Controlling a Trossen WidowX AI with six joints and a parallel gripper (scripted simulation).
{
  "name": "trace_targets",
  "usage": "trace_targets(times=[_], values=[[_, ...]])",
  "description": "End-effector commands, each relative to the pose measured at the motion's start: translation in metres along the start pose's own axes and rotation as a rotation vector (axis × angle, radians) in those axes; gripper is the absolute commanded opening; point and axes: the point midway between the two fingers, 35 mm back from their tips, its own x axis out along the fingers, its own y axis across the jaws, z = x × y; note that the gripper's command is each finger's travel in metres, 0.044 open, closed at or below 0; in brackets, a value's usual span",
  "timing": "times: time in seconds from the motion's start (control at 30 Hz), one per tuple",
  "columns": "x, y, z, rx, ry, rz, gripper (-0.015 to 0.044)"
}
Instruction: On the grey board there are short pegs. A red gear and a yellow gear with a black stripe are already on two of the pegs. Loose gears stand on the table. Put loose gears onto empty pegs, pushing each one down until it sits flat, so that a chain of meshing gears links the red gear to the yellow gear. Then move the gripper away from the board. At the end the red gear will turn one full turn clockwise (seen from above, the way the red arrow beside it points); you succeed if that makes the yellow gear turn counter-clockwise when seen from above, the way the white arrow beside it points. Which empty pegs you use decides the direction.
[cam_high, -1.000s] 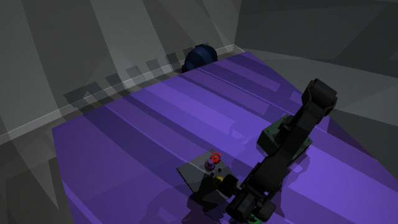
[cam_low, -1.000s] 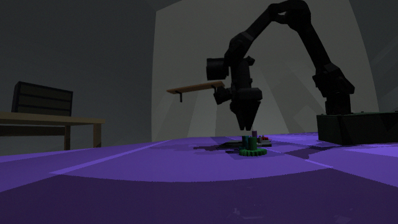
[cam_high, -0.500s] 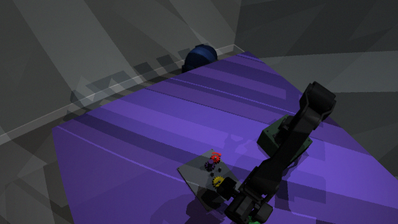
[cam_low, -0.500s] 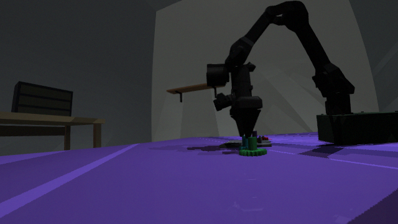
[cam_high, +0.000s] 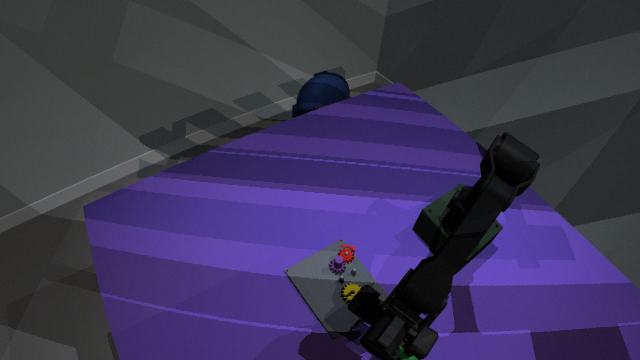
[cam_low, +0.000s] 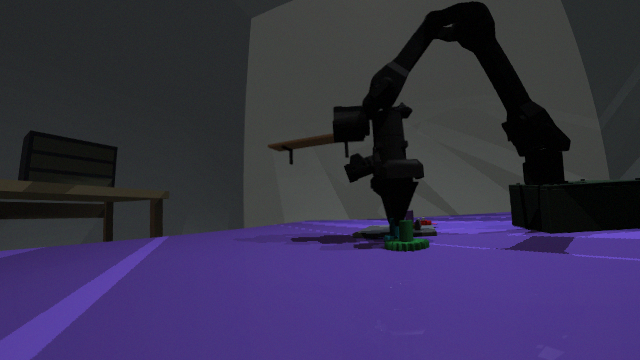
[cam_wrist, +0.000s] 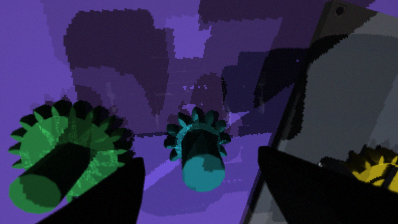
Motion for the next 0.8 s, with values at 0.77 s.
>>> trace_targets(times=[0.77], values=[[-0.019,0.000,0.005,0.004,0.000,0.004,0.0000]])
